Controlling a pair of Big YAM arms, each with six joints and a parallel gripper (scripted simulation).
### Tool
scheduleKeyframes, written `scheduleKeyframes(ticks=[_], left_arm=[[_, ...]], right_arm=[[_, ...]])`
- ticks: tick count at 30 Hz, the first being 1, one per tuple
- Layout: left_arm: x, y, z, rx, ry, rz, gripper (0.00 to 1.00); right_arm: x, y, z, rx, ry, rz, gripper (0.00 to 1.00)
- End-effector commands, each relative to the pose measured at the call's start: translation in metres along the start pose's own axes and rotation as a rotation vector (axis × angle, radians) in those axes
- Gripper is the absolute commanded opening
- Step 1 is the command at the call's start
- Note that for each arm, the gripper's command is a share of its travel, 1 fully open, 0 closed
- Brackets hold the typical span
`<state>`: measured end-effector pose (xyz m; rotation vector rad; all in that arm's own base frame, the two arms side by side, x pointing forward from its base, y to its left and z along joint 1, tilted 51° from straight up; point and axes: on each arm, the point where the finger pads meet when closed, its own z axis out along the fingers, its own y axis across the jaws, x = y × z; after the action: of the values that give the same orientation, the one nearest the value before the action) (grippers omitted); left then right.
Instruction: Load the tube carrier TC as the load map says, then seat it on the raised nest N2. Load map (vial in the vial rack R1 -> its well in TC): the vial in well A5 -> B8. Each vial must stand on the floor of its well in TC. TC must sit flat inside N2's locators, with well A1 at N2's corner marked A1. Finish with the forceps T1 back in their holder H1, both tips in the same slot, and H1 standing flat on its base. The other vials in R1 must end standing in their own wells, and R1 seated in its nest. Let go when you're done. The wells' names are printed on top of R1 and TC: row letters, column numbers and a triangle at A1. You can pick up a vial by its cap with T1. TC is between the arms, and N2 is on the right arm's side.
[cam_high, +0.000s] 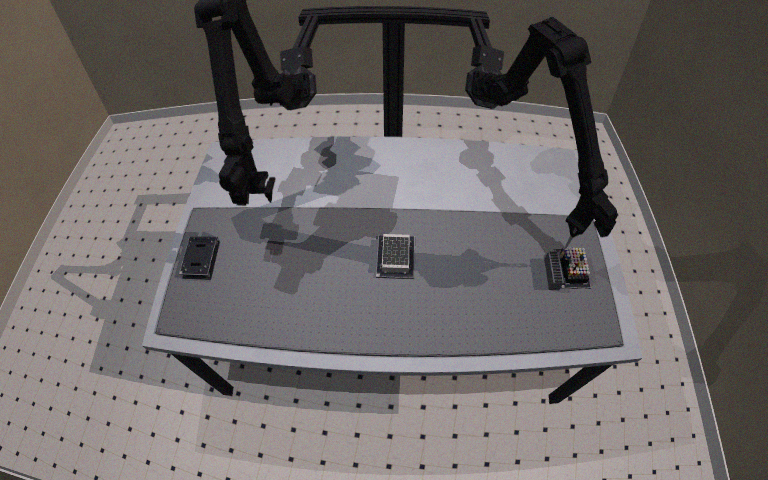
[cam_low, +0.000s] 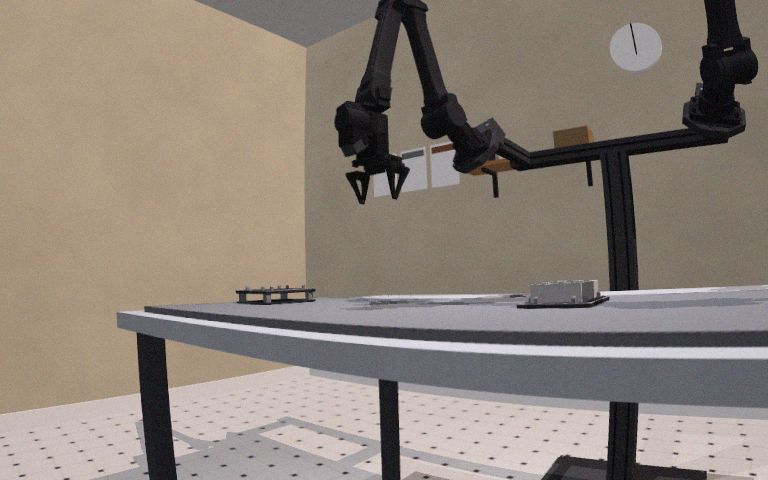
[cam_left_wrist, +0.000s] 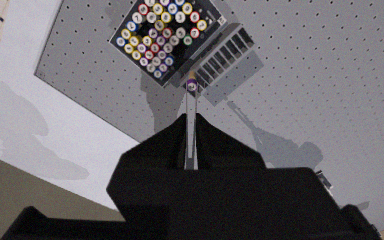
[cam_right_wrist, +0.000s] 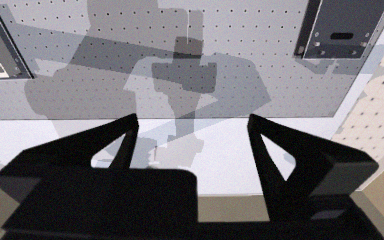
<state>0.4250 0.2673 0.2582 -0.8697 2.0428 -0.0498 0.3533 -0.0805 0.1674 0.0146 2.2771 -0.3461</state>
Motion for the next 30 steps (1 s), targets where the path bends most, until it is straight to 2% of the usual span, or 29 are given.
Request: scheduleKeyframes(ticks=[1,15,16,19,30], left_arm=[[0.001,-0.008,-0.004,0.009,-0.017,-0.007,0.09],[0.014,-0.022,-0.008,0.01,-0.023,-0.006,0.09],[0.023,-0.013,0.003,-0.009,0.009,-0.018,0.09],[0.02,-0.026,-0.008,0.008,-0.019,-0.007,0.09],[0.034,-0.037,-0.008,0.008,-0.019,-0.008,0.09]], right_arm=[[-0.008,-0.001,-0.003,0.001,-0.017,-0.013,1.0],[-0.008,-0.001,-0.003,0.001,-0.017,-0.013,1.0],[-0.008,-0.001,-0.003,0.001,-0.017,-0.013,1.0],[-0.008,-0.001,-0.003,0.001,-0.017,-0.013,1.0],[-0.008,-0.001,-0.003,0.001,-0.017,-0.013,1.0]])
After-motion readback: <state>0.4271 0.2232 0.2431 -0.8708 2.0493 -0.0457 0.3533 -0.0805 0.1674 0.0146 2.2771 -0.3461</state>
